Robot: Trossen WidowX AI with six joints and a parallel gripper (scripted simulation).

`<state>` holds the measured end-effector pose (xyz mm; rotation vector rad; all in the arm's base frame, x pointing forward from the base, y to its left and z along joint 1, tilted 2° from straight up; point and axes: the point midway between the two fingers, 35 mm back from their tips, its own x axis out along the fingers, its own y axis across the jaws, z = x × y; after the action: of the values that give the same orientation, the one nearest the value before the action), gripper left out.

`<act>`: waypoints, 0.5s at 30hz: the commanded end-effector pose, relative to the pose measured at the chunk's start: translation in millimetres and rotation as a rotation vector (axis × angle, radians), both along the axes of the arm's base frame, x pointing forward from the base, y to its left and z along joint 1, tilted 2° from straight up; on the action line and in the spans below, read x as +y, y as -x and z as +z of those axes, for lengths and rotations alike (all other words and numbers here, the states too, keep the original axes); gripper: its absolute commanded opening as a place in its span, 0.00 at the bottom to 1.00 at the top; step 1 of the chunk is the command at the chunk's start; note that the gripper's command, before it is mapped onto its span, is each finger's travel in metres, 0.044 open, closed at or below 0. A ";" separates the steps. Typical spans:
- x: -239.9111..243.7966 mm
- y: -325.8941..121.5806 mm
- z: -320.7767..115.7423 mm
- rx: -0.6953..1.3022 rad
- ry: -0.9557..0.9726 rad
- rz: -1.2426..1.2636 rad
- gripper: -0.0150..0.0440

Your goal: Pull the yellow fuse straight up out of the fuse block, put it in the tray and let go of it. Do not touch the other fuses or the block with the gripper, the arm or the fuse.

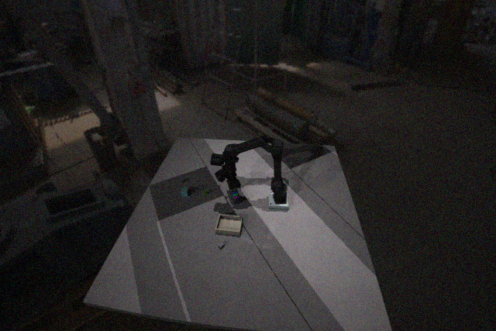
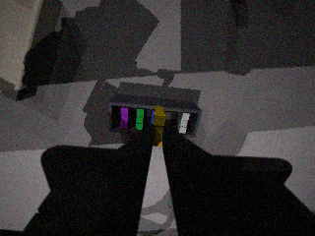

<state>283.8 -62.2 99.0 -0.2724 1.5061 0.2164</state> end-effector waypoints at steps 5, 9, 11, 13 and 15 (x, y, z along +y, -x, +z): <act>38.3 -12.5 -1.3 0.005 -0.006 -0.003 0.25; 58.8 -16.8 -1.4 0.005 -0.008 -0.003 0.25; 69.3 -18.4 -1.5 0.005 -0.009 -0.003 0.25; 79.9 -19.6 -1.6 0.005 -0.010 -0.003 0.25; 90.5 -20.5 -1.8 0.005 -0.011 -0.003 0.25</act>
<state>302.5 13.2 98.6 -0.2636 1.5032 0.2271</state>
